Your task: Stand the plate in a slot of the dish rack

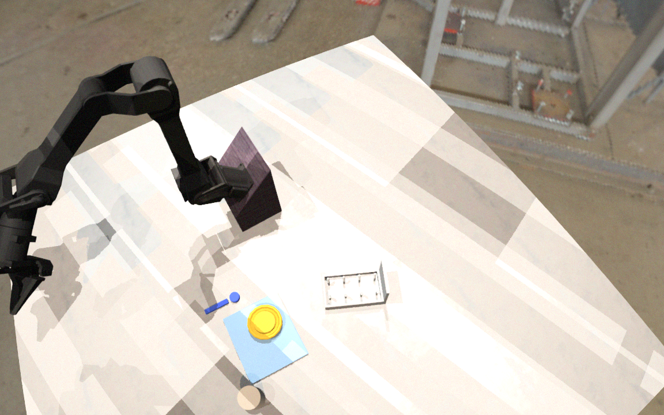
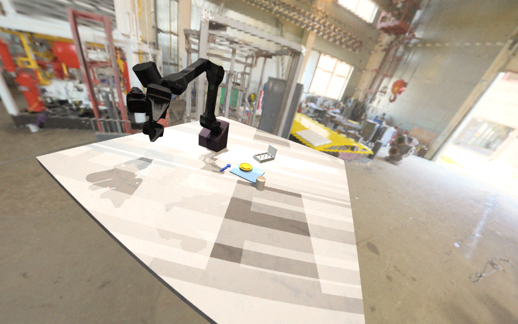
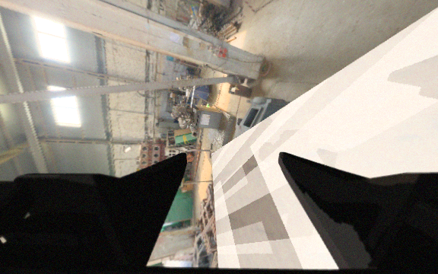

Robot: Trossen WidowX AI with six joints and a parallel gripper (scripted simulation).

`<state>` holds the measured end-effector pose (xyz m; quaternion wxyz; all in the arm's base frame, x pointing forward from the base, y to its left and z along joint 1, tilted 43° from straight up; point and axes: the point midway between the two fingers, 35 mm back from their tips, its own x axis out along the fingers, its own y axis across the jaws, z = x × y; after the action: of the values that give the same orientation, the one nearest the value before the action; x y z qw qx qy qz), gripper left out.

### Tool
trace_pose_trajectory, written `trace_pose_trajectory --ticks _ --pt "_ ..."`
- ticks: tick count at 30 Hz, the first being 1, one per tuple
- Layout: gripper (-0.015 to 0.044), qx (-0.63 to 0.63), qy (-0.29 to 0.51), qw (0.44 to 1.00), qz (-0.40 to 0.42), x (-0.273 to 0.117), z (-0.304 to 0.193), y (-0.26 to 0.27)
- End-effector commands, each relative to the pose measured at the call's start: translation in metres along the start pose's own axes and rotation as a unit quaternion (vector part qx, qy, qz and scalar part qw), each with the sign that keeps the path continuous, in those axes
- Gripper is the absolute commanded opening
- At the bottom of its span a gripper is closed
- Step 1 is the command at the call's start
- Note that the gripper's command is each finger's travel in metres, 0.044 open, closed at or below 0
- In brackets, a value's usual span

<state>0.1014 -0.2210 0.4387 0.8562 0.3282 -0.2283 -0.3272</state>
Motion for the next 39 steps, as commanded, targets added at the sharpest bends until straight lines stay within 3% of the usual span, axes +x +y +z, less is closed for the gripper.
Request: trace_pose_trajectory --ticks 1,23,39 --pt "0.0400 0.011 0.014 1.000 -0.015 0.012 -0.008 -0.012" --pt "0.0400 0.025 0.136 0.984 -0.115 0.069 -0.092 -0.065" --pt "0.0400 -0.003 0.244 0.954 -0.176 0.084 -0.176 -0.085"
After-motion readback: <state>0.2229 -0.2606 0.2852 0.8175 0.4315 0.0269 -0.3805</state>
